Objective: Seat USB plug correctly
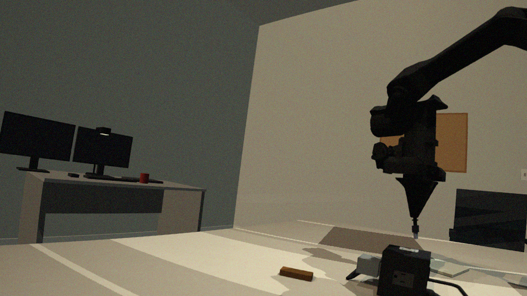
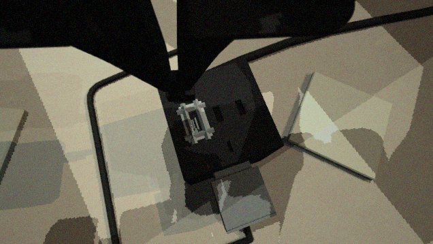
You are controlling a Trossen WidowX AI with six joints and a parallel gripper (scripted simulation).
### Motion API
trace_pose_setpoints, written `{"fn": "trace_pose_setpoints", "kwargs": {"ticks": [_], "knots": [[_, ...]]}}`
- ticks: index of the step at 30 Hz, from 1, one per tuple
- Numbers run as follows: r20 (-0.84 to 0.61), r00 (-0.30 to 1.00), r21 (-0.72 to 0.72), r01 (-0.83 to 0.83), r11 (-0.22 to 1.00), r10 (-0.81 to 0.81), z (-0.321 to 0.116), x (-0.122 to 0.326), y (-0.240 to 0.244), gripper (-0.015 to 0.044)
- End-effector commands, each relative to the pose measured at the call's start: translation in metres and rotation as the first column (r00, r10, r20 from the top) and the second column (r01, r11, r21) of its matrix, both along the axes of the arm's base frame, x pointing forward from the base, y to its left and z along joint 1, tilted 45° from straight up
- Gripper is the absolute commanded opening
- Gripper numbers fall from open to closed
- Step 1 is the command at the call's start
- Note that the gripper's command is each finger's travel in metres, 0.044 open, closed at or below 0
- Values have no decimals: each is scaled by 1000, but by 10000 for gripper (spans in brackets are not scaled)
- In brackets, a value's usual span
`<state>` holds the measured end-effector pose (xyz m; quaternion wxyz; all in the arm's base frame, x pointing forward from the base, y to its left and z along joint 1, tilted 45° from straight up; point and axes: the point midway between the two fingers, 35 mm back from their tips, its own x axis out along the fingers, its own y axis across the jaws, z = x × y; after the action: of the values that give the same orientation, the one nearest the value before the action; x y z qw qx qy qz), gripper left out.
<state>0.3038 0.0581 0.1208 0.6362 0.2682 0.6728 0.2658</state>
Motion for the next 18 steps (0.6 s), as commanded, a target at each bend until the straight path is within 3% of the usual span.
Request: {"fn": "trace_pose_setpoints", "kwargs": {"ticks": [1, 18], "knots": [[85, 993, 1, -85, 996, 85, 0, 0, 0, 0], [380, 845, -53, -387, 921, 377, 0, 0, 0, 0]]}}
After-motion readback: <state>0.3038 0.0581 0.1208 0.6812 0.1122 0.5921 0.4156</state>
